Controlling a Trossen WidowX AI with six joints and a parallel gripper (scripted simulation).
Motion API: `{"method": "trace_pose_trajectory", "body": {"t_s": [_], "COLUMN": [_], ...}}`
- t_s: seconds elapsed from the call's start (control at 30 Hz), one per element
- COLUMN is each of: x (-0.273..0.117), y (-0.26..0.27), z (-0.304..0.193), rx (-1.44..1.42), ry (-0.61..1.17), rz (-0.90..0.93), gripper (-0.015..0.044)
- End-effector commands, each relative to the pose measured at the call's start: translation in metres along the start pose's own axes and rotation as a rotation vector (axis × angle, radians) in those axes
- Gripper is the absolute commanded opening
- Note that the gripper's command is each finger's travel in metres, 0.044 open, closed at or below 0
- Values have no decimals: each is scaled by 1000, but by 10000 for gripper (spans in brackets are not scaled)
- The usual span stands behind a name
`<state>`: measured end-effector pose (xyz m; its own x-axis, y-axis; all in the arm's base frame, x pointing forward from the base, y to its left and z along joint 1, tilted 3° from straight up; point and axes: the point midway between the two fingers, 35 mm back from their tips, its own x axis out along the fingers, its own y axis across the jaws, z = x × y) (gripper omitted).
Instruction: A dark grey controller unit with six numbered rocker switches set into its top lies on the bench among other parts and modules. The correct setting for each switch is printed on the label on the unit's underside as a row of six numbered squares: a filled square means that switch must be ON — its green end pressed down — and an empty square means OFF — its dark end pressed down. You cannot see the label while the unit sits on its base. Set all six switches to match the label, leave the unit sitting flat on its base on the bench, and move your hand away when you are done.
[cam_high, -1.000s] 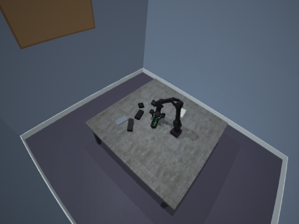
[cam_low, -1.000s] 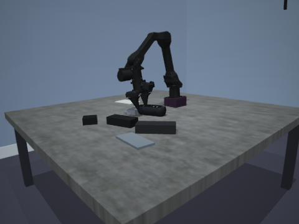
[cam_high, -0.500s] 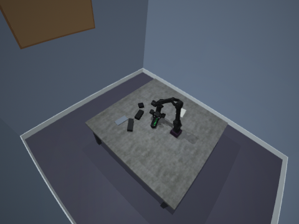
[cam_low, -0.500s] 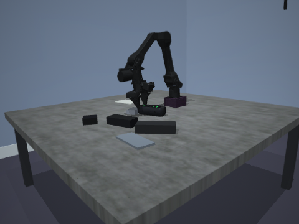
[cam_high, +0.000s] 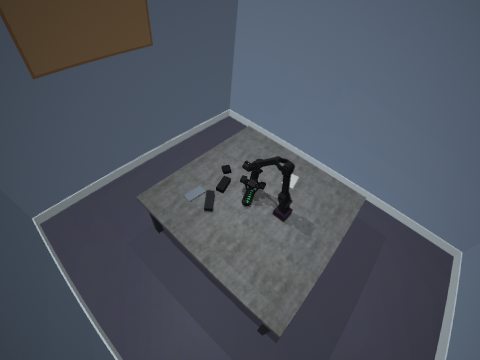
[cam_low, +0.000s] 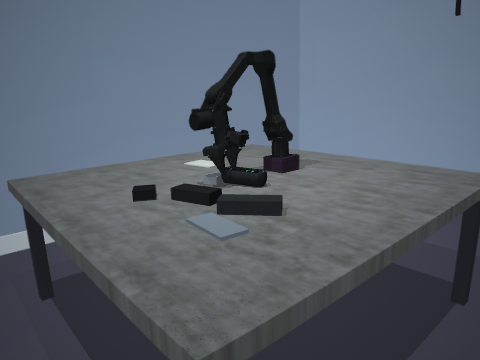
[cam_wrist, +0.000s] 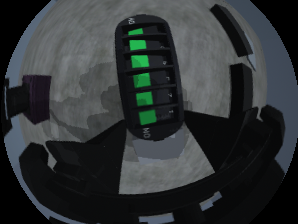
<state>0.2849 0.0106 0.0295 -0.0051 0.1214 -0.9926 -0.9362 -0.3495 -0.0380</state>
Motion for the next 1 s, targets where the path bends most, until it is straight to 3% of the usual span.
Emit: {"method": "trace_pose_trajectory", "body": {"t_s": [0.0, 0.97], "x": [-3, -20], "y": [0, 0], "z": [4, 17], "rx": [-1, -1], "ry": [1, 50], "rz": [0, 0], "gripper": [336, 336]}}
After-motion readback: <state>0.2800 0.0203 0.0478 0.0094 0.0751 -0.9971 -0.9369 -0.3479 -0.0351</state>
